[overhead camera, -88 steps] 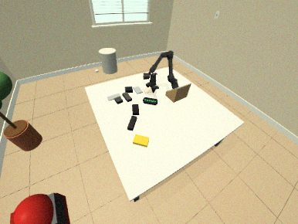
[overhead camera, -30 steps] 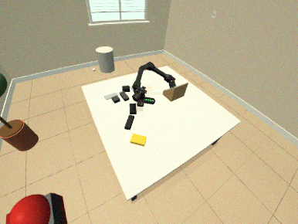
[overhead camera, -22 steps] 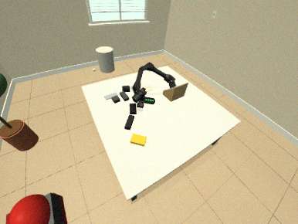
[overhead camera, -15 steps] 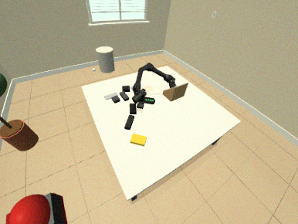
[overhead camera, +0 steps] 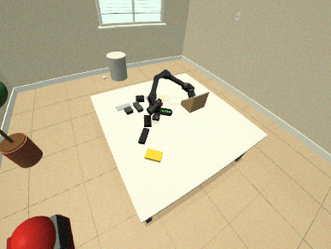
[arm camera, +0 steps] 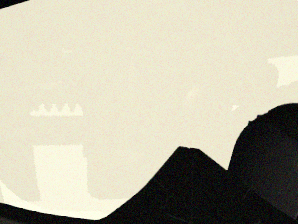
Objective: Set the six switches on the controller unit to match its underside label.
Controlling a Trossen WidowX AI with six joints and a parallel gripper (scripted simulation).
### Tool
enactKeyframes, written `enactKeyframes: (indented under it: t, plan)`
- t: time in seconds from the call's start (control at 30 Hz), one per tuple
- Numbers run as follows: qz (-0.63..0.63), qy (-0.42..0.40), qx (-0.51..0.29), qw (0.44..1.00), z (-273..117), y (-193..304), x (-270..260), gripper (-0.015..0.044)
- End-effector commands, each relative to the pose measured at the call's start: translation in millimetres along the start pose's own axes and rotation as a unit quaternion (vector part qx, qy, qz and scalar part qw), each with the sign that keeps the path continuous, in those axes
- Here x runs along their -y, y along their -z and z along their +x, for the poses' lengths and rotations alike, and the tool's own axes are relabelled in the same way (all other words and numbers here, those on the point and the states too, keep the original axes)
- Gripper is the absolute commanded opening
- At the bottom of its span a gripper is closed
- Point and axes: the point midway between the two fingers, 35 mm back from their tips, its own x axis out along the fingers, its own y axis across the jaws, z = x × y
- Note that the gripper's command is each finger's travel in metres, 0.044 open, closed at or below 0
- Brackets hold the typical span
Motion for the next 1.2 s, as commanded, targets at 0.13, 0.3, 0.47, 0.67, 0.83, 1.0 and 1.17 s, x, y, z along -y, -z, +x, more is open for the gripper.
enactKeyframes:
  t: [0.13, 0.3, 0.47, 0.67, 0.83, 1.0, 1.17]
  plan:
    - [-0.002, 0.0, 0.002, 1.0, 1, 0, 3, 0.0]
    - [-0.002, 0.0, 0.002, 1.0, 1, 0, 5, 0.0]
    - [-0.002, 0.0, 0.002, 1.0, 2, 0, 7, 0.0]
    - [-0.002, 0.0, 0.002, 1.0, 2, 0, 9, 0.0]
    - [-0.002, 0.0, 0.002, 1.0, 3, 0, 12, 0.0]
    - [-0.002, 0.0, 0.002, 1.0, 5, 0, 18, 0.0]
    - [-0.002, 0.001, 0.002, 1.0, 7, 0, 24, 0.0]
